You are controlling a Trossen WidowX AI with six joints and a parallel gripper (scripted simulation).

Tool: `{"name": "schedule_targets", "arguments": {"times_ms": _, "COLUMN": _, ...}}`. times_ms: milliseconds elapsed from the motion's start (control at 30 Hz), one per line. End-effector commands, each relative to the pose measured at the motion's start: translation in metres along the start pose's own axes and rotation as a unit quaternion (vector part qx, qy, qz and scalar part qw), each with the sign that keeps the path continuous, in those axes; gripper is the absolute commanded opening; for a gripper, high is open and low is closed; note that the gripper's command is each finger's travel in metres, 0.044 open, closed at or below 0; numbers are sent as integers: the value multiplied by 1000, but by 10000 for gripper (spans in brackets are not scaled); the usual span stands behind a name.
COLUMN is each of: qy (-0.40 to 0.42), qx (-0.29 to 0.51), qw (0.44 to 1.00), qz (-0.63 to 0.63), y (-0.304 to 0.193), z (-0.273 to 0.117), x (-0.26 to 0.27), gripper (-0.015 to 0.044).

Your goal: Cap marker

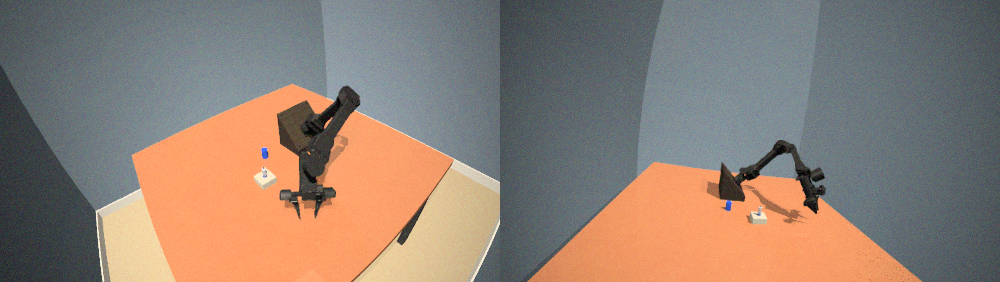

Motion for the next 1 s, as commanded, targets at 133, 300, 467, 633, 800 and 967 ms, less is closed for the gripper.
{"name": "schedule_targets", "arguments": {"times_ms": 133, "qy": -147, "qx": 57, "qw": 984, "qz": 86, "y": -30, "z": -37, "x": -117, "gripper": 254}}
{"name": "schedule_targets", "arguments": {"times_ms": 300, "qy": -220, "qx": 100, "qw": 957, "qz": 159, "y": -61, "z": -78, "x": -179, "gripper": 254}}
{"name": "schedule_targets", "arguments": {"times_ms": 467, "qy": -270, "qx": 143, "qw": 920, "qz": 246, "y": -103, "z": -128, "x": -226, "gripper": 254}}
{"name": "schedule_targets", "arguments": {"times_ms": 633, "qy": -291, "qx": 184, "qw": 871, "qz": 351, "y": -153, "z": -184, "x": -253, "gripper": 254}}
{"name": "schedule_targets", "arguments": {"times_ms": 800, "qy": -271, "qx": 212, "qw": 820, "qz": 458, "y": -205, "z": -237, "x": -257, "gripper": 254}}
{"name": "schedule_targets", "arguments": {"times_ms": 967, "qy": -229, "qx": 220, "qw": 776, "qz": 545, "y": -239, "z": -271, "x": -246, "gripper": 254}}
Point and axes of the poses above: the point midway between the two fingers, 35 mm back from their tips, its own z axis out along the fingers, its own x axis across the jaws, y = z × x, the point moved 4 cm from there along -z, back along the fingers, and after that the axes turned 13 degrees about z, right-handed, at the moved point
